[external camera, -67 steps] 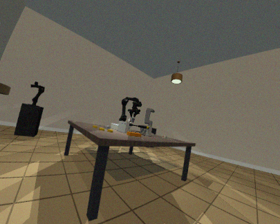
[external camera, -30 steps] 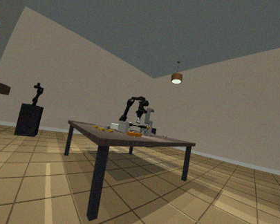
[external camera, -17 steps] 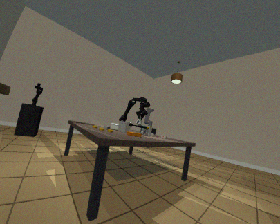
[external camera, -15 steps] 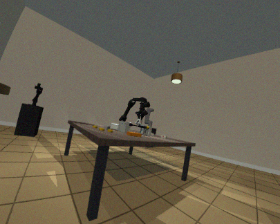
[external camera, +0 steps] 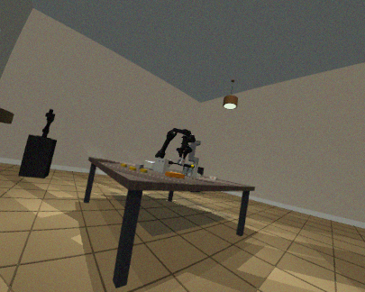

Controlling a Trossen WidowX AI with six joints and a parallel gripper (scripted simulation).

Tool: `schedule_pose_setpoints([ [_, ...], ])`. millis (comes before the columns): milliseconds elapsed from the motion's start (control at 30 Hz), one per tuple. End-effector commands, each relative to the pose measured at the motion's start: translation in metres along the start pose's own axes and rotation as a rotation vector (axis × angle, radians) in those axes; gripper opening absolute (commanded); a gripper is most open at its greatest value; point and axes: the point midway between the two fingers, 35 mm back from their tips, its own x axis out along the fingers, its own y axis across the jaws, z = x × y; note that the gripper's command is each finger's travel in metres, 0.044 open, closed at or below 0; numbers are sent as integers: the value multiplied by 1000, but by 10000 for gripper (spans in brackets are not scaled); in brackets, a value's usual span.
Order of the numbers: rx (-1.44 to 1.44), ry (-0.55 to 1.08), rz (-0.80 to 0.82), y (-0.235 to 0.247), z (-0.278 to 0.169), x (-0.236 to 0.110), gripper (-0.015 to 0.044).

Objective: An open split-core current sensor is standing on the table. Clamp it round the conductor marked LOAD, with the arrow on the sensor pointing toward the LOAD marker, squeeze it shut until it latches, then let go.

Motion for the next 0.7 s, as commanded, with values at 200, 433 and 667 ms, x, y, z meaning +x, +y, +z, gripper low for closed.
schedule_pose_setpoints([
  [200, -8, -4, -3, 0, 1, 15, 0],
  [433, -9, -4, -3, 1, 0, 26, 0],
  [667, -2, 0, 0, 1, 0, 23, 0],
])
